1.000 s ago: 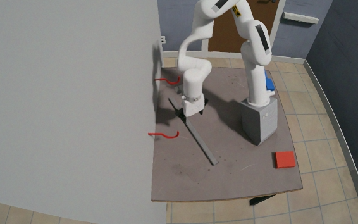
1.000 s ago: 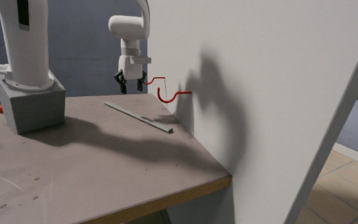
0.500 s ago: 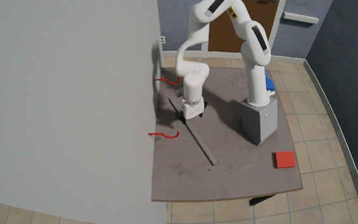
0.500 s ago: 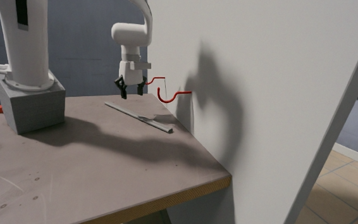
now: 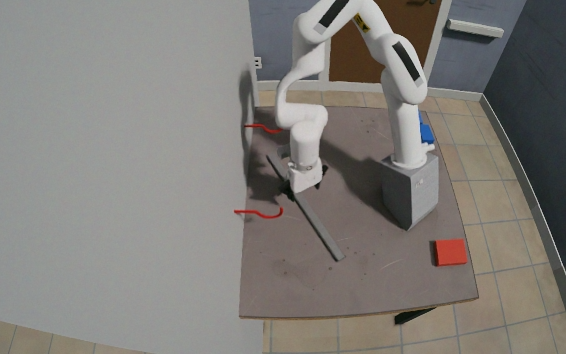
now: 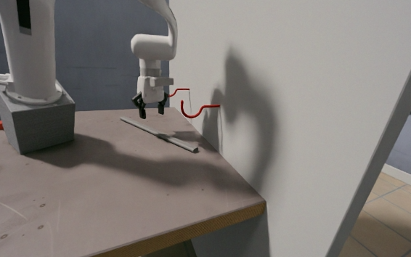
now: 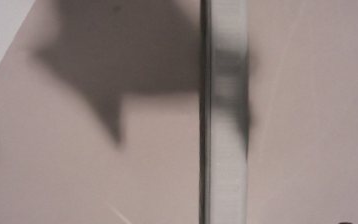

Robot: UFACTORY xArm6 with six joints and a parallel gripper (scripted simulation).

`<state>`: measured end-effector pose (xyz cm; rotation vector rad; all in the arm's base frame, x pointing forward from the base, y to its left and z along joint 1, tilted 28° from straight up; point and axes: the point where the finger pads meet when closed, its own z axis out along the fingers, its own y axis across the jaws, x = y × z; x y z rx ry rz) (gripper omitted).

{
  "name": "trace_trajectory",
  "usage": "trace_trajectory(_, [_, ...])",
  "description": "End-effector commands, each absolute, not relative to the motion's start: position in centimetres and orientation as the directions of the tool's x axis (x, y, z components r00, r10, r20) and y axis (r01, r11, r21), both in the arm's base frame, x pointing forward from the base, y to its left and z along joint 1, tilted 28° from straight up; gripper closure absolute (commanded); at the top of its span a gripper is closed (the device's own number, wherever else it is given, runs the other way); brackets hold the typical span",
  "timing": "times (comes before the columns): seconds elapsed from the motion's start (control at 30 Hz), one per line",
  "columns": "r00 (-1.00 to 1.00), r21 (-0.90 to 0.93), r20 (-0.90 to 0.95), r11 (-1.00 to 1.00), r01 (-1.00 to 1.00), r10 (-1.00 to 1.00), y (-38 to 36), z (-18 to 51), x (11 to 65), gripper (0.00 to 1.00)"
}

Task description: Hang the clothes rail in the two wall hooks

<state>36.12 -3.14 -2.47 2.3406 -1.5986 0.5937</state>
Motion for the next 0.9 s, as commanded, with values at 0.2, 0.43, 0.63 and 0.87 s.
trace_trajectory(0.2, [0.316,-0.03,0.461,-0.371,-0.928,-0.829,-3.6,-3.6,36.5,0.0])
trace_trajectory(0.43, [0.316,-0.03,0.461,-0.371,-0.928,-0.829,-3.8,-3.9,36.5,0.0])
trace_trajectory(0.63, [0.316,-0.03,0.461,-0.371,-0.928,-0.829,-3.8,-3.9,36.5,0.0])
trace_trajectory(0.87, [0.316,-0.03,0.461,-0.371,-0.928,-0.829,-3.9,-4.2,36.6,0.0])
